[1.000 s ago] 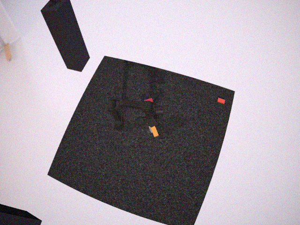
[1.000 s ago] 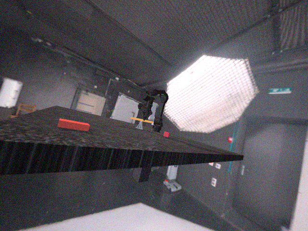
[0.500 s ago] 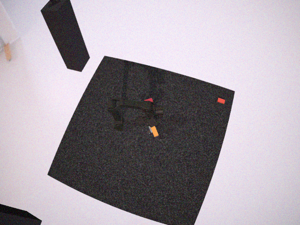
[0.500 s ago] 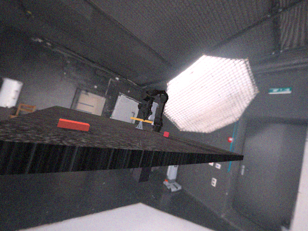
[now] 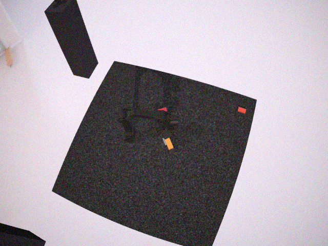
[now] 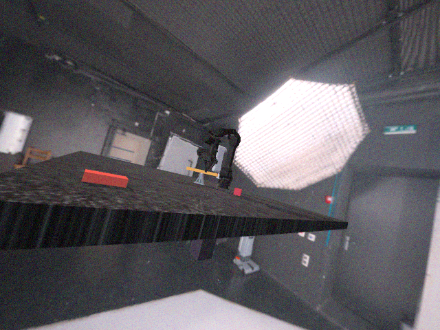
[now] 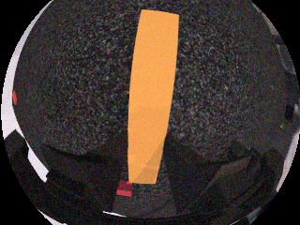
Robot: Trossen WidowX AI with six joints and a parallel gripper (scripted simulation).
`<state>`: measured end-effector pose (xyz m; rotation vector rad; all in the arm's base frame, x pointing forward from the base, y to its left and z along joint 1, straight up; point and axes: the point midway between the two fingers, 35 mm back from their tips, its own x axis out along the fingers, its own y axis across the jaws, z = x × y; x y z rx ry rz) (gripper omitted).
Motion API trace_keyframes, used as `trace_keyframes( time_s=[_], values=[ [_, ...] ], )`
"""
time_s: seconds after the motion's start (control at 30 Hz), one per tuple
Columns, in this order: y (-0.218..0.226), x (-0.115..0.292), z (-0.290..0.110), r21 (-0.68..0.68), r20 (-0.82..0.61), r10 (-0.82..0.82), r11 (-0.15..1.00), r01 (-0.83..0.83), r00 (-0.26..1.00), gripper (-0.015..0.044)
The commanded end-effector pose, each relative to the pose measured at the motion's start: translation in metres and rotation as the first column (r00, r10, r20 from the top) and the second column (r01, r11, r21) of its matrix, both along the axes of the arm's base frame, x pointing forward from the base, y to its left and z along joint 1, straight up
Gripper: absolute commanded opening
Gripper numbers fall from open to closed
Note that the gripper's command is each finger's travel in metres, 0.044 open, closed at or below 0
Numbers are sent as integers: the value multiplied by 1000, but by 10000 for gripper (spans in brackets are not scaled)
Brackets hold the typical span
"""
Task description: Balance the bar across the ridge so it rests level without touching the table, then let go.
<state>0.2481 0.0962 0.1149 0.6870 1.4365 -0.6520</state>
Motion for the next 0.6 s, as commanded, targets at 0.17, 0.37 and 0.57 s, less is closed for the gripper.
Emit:
trace_keyframes(
  time_s=[0.17,0.37,0.57],
  values=[
    [0,-2,-4,2,-6,0,1000,0,1000,0],
    [0,-2,-5,2,-6,0,1000,0,1000,0],
    [0,-2,-1,2,-6,0,1000,0,1000,0]
  ],
)
